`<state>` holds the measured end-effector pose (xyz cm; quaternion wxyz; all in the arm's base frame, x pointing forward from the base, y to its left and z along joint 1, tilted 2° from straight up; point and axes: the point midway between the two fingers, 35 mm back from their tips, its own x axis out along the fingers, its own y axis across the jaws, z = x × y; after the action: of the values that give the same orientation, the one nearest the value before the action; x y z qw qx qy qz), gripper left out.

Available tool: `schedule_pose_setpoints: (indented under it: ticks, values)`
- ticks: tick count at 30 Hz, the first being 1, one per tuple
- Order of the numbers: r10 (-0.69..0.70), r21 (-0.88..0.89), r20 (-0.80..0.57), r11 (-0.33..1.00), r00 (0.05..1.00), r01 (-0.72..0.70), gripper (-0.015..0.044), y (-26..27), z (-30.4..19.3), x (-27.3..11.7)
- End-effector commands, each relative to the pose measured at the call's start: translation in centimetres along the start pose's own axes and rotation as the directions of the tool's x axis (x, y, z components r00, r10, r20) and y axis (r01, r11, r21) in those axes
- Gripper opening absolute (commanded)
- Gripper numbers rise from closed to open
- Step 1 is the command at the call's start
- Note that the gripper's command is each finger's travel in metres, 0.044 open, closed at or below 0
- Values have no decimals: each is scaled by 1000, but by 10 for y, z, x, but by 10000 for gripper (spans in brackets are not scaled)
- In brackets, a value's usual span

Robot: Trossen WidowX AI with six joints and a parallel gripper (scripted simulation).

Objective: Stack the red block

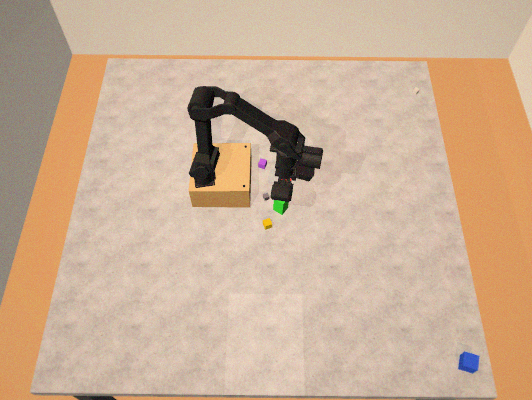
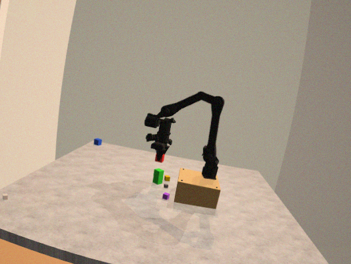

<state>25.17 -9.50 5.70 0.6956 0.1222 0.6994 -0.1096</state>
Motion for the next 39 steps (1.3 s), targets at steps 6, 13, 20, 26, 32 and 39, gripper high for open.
schedule_pose_setpoints:
  ticks: [6,13,20,26,32,39]
  values:
    - [-2,-7,-2,1000,1000,2,0,-4,-5,18]
    - [-2,-7,-2,1000,1000,2,0,-4,-5,35]
    - [-2,-7,-3,1000,1000,2,0,-4,-6,47]
    - [-2,-7,-3,1000,1000,2,0,-4,-6,48]
    - [-2,-7,-3,1000,1000,2,0,-4,-6,48]
    - [-2,-7,-3,1000,1000,2,0,-4,-6,49]
